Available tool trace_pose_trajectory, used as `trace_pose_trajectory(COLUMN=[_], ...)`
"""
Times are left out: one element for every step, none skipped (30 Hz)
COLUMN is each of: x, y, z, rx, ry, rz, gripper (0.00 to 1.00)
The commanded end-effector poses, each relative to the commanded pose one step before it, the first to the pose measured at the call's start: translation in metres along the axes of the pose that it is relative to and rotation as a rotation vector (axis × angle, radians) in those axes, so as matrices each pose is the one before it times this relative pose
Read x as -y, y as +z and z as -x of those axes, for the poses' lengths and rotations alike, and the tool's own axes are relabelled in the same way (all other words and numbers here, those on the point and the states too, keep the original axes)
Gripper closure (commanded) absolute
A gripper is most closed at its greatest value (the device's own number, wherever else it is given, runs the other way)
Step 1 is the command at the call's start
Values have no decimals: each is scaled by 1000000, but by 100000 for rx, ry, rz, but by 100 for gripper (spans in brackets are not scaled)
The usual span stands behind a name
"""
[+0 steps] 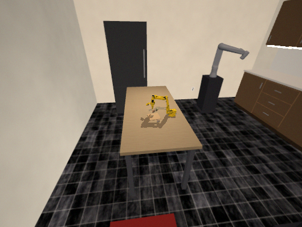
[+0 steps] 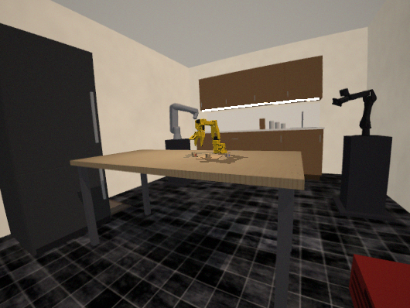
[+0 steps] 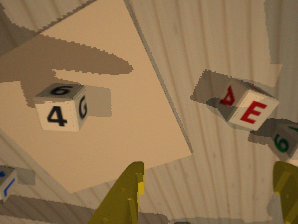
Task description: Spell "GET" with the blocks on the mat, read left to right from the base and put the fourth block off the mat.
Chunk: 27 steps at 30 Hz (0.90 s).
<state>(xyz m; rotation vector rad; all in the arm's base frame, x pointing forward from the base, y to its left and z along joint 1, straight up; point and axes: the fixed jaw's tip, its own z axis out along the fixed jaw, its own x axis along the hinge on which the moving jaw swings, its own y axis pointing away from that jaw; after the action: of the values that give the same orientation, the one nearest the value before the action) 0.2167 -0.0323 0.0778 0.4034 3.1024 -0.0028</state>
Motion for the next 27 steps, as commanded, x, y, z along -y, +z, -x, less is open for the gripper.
trace_pose_trajectory(x=[26065,5214,4436,3628,2820,2044,1337,738,291,44,0,0,0,0,0,0,0,0,0,0,0,0,0,0,0,0,0], y=[-11633,114,99,82,65,48,31,17,7,1,0,0,0,0,0,0,0,0,0,0,0,0,0,0,0,0,0], z=[2946,-77,-59,-42,-28,-17,-9,-4,-1,0,0,0,0,0,0,0,0,0,0,0,0,0,0,0,0,0,0], rx=[5834,-185,-158,-129,-101,-73,-48,-27,-10,-2,0,0,0,0,0,0,0,0,0,0,0,0,0,0,0,0,0], ry=[12184,2371,2022,1658,1291,937,613,339,134,20,0,0,0,0,0,0,0,0,0,0,0,0,0,0,0,0,0], rz=[55,-181,-151,-121,-93,-67,-43,-24,-9,-1,0,0,0,0,0,0,0,0,0,0,0,0,0,0,0,0,0], gripper=[68,68,68,68,68,68,68,68,68,68,68,68,68,68,68,68,68,68,68,68,68,68,68,68,68,68,68])
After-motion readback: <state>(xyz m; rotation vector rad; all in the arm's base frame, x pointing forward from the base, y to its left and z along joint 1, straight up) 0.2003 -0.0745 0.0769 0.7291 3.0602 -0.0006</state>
